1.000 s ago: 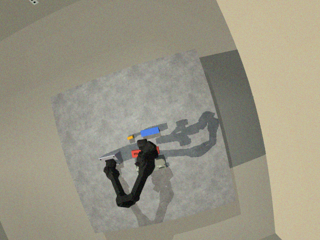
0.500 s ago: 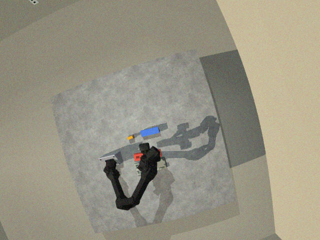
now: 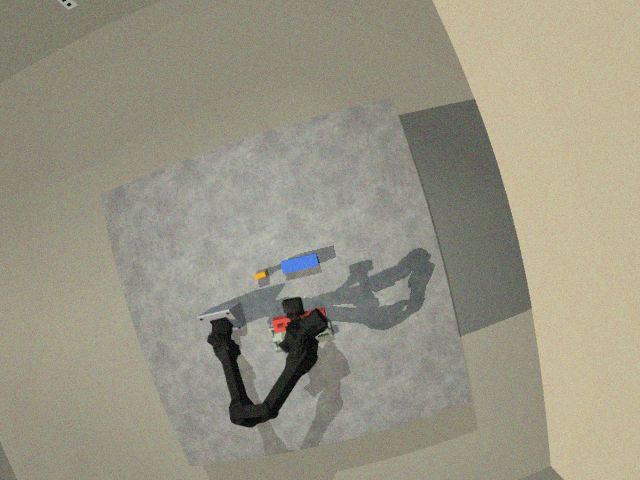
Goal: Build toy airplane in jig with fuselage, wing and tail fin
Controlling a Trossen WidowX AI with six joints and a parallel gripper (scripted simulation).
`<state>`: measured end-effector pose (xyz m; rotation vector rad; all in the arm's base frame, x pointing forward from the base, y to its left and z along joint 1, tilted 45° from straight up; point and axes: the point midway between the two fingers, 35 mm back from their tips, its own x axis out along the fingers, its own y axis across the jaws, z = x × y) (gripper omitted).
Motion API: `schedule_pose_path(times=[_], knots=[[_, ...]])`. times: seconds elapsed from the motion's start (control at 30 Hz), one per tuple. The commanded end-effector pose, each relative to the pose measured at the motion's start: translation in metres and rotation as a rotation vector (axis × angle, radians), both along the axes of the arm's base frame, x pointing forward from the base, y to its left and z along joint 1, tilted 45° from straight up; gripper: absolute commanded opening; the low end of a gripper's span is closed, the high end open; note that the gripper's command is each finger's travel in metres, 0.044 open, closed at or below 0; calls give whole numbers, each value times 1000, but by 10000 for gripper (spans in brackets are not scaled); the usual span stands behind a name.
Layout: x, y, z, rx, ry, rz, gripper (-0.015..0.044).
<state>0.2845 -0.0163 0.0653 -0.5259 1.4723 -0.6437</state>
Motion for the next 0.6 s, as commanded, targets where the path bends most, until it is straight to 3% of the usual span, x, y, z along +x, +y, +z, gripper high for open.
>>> schedule_pose_path(times=[0.0,0.57], knots=[[-2,-13,4,-5,6,14,0],[-16,-63,19,-27,39,41,0]])
